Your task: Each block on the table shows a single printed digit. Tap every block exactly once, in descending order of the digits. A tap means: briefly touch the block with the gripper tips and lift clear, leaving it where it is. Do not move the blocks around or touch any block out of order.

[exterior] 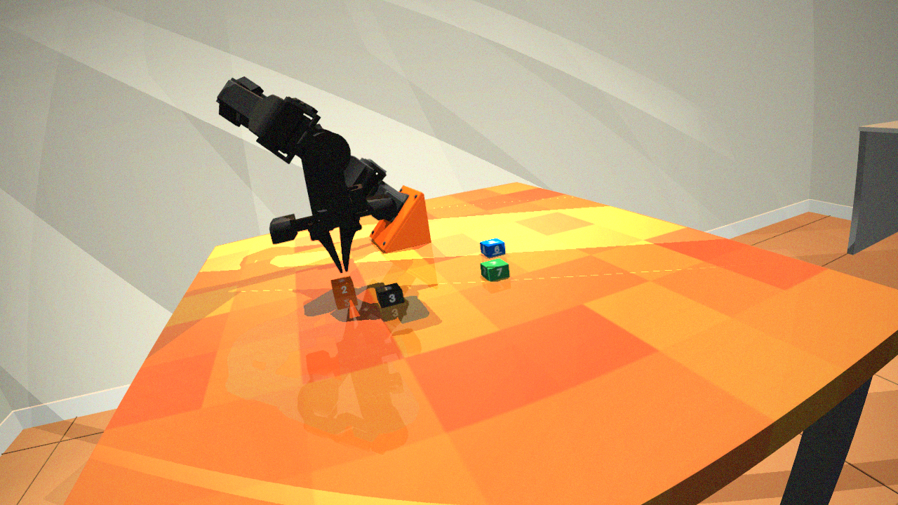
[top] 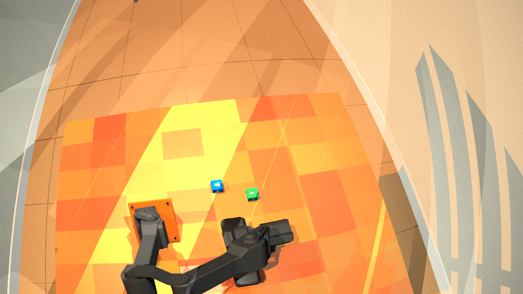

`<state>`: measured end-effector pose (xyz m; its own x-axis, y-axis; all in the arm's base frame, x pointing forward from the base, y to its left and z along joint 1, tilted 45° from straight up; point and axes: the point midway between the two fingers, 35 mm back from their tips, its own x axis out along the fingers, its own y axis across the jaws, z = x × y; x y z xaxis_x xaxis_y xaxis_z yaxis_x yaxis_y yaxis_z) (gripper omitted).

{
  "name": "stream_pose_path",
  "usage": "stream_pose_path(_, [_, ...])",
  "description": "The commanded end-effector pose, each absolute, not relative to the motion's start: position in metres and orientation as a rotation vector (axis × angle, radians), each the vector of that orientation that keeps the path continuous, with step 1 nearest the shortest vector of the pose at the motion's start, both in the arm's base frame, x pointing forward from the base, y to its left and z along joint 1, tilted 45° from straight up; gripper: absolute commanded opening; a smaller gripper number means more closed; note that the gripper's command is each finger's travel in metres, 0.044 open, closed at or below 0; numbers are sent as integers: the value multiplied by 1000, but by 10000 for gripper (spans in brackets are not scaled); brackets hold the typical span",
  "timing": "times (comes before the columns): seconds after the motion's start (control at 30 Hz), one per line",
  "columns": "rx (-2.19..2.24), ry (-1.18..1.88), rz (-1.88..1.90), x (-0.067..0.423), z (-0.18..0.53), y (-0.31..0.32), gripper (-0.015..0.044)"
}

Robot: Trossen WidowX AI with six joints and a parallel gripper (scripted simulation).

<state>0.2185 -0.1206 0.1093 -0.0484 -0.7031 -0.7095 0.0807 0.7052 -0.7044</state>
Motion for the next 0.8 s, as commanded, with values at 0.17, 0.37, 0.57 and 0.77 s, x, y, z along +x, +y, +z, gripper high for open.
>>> stream_pose_path(0.17, [-534, 1477, -664, 236, 114, -98, 125])
stream_pose_path(0.37, [-522, 1481, -567, 284, 79, -22, 283])
stream_pose_path(0.57, [-508, 1497, -554, 302, 38, 54, 400])
stream_pose_path(0.77, [-507, 1502, -605, 293, -14, 134, 400])
